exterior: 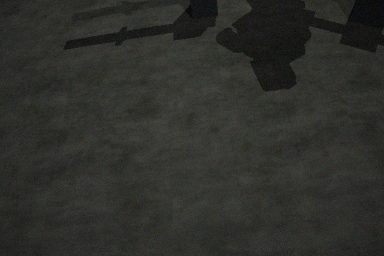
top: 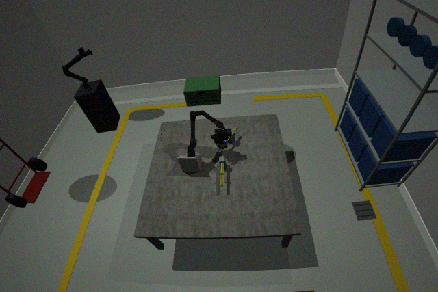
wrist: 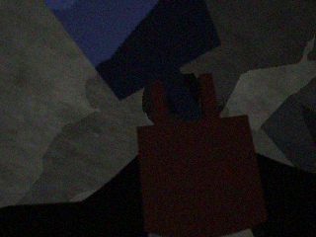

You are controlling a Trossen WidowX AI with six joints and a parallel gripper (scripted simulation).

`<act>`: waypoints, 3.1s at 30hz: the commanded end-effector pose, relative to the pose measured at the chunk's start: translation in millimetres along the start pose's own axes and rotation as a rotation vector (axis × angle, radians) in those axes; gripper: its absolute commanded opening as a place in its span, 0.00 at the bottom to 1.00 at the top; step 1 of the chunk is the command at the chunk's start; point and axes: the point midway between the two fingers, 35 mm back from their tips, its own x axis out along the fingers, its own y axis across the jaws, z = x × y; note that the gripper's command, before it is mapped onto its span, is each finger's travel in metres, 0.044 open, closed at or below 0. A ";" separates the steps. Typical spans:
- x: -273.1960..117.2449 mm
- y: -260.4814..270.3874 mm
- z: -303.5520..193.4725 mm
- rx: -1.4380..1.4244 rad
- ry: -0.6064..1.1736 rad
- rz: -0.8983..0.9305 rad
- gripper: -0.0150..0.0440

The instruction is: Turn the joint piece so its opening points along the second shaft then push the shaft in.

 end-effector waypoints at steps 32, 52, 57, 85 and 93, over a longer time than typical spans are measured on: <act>8.2 -10.2 -2.6 -0.236 -0.185 -0.024 0.25; 16.2 -21.8 -0.1 -0.508 -0.386 0.003 0.25; 17.6 -24.0 0.9 -0.561 -0.422 0.012 0.25; 18.8 -25.4 1.5 -0.601 -0.446 0.020 0.25; 18.8 -25.4 1.5 -0.601 -0.446 0.020 0.25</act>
